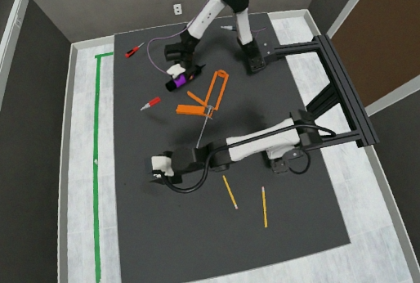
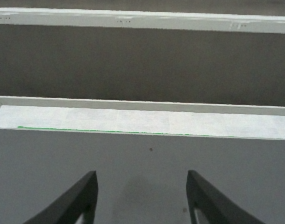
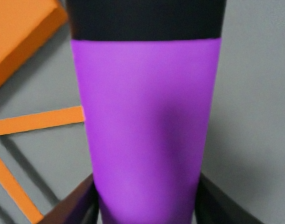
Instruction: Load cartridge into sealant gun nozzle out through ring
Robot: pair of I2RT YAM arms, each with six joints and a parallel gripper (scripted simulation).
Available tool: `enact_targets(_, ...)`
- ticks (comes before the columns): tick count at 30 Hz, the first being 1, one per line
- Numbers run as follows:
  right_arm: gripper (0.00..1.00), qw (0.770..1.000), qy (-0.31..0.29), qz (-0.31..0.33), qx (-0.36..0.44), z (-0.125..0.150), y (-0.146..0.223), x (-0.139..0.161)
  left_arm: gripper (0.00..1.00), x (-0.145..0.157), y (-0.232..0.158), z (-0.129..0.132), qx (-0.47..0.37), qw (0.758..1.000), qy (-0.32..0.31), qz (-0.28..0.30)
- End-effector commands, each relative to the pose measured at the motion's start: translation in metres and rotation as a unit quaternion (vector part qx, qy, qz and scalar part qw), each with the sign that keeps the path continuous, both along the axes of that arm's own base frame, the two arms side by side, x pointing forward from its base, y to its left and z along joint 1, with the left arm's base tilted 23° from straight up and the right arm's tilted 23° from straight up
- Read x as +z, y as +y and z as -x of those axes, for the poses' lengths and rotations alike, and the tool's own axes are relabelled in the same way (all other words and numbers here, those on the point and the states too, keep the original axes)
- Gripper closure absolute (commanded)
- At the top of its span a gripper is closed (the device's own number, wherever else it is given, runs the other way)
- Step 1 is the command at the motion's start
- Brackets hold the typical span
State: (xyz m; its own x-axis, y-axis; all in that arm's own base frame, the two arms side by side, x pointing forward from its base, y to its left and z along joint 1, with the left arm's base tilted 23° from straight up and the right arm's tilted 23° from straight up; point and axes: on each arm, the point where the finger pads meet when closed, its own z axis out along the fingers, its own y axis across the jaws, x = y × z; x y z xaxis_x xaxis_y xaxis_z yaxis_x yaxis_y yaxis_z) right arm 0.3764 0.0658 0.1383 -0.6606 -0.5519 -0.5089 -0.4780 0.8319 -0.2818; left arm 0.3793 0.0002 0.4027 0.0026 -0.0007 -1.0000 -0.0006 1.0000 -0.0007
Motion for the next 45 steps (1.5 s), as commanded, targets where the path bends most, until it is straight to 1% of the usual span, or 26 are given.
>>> enact_targets(1, 1.00, 0.997, -0.070, 0.005, 0.034, -0.003, 0.025, 0.029, 0.50, 0.017, -0.003, 0.009, -0.002, 1.000, -0.014, 0.005)
enact_targets(10, 1.00, 0.986, -0.114, 0.013, 0.122, 0.024, 0.089, 0.036, 0.50, 0.017, -0.003, 0.009, -0.002, 1.000, -0.014, 0.005)
enact_targets(12, 1.00, 0.986, -0.114, 0.013, 0.122, 0.024, 0.089, 0.036, 0.50, 0.017, -0.003, 0.009, -0.002, 1.000, -0.014, 0.005)
enact_targets(22, 1.00, 0.963, -0.163, 0.010, 0.215, 0.068, 0.153, 0.043, 0.50, 0.017, -0.003, 0.009, -0.002, 1.000, -0.014, 0.005)
enact_targets(24, 1.00, 0.962, -0.150, 0.021, 0.227, 0.075, 0.157, 0.029, 0.50, 0.017, -0.003, 0.009, -0.002, 1.000, -0.014, 0.005)
enact_targets(27, 1.00, 0.967, -0.109, 0.033, 0.227, 0.079, 0.154, -0.002, 0.50, 0.017, -0.003, 0.009, -0.002, 1.000, -0.014, 0.005)
enact_targets(29, 1.00, 0.967, -0.109, 0.033, 0.227, 0.079, 0.154, -0.002, 0.50, 0.017, -0.003, 0.009, -0.002, 1.000, -0.014, 0.005)
enact_targets(31, 1.00, 0.970, -0.087, 0.026, 0.227, 0.080, 0.154, -0.012, 0.50, 0.017, -0.003, 0.009, -0.002, 1.000, -0.014, 0.005)
enact_targets(36, 1.00, 0.972, -0.041, 0.042, 0.228, 0.089, 0.144, -0.043, 0.50, 0.017, -0.003, 0.009, -0.002, 1.000, -0.014, 0.005)
enact_targets(38, 1.00, 0.972, -0.030, 0.047, 0.228, 0.091, 0.141, -0.048, 0.50, 0.017, -0.003, 0.009, -0.002, 1.000, -0.014, 0.005)
enact_targets(42, 1.00, 0.971, 0.011, 0.067, 0.227, 0.102, 0.129, -0.068, 0.50, 0.017, -0.003, 0.009, -0.002, 1.000, -0.014, 0.005)
enact_targets(45, 1.00, 0.971, 0.010, 0.067, 0.228, 0.102, 0.129, -0.070, 0.50, 0.017, -0.003, 0.009, -0.002, 1.000, -0.014, 0.005)
